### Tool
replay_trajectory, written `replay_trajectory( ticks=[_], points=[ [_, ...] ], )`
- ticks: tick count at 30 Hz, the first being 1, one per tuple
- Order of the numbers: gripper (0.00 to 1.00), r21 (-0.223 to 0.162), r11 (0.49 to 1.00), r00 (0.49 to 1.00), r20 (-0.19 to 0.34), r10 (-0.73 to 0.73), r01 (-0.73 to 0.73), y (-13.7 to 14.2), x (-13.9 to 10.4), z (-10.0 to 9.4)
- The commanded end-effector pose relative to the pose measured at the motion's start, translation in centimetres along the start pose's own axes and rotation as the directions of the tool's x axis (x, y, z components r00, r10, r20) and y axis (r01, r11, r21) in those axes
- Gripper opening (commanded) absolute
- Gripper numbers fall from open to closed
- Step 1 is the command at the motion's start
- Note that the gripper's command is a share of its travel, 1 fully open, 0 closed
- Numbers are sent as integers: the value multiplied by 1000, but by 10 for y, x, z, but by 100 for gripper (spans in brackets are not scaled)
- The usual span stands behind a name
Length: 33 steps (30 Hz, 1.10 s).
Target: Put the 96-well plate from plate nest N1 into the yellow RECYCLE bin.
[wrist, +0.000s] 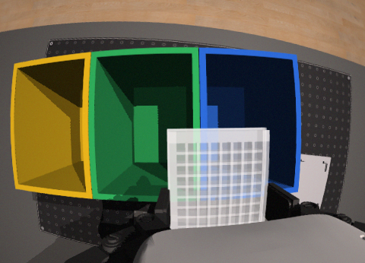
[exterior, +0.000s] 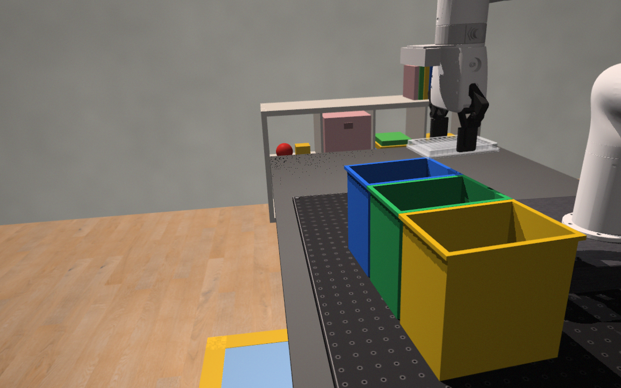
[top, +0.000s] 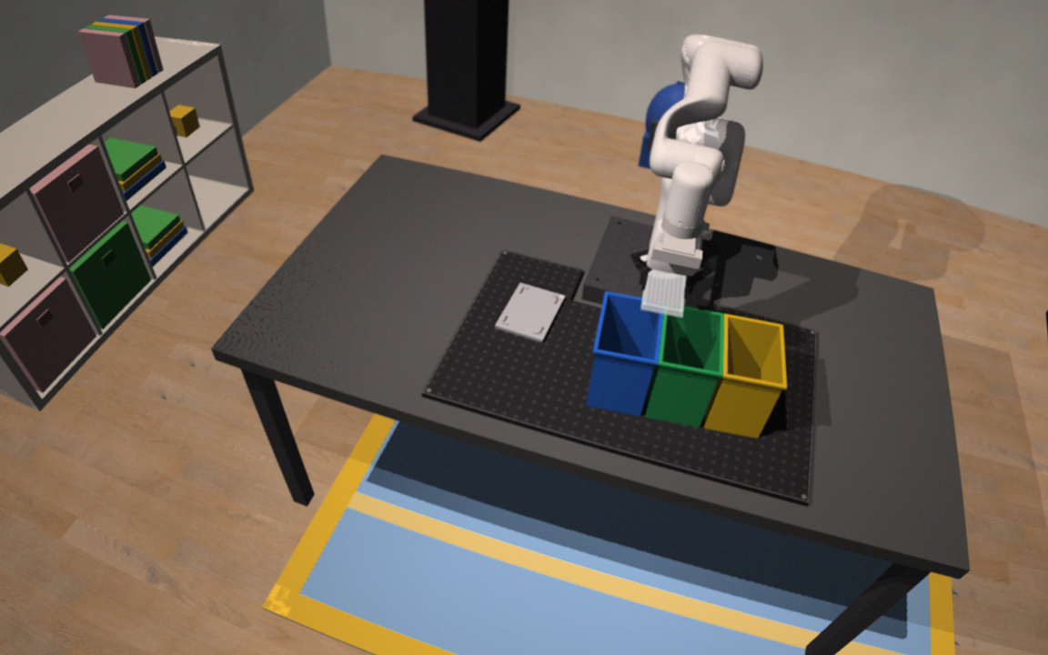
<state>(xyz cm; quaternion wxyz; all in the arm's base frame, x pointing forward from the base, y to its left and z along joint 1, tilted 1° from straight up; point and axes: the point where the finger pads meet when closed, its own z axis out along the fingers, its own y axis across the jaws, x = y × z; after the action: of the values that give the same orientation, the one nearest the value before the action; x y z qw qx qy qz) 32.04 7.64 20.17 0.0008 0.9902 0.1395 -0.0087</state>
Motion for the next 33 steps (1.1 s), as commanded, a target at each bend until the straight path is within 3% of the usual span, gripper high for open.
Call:
replay_trajectory(
  ticks=[1,33],
  points=[
    [0,-1,1000,1000,-4,1,-1,-13,5,-1],
    [0,-3,1000,1000,-7,1,-1,-102,35,0]
  ],
)
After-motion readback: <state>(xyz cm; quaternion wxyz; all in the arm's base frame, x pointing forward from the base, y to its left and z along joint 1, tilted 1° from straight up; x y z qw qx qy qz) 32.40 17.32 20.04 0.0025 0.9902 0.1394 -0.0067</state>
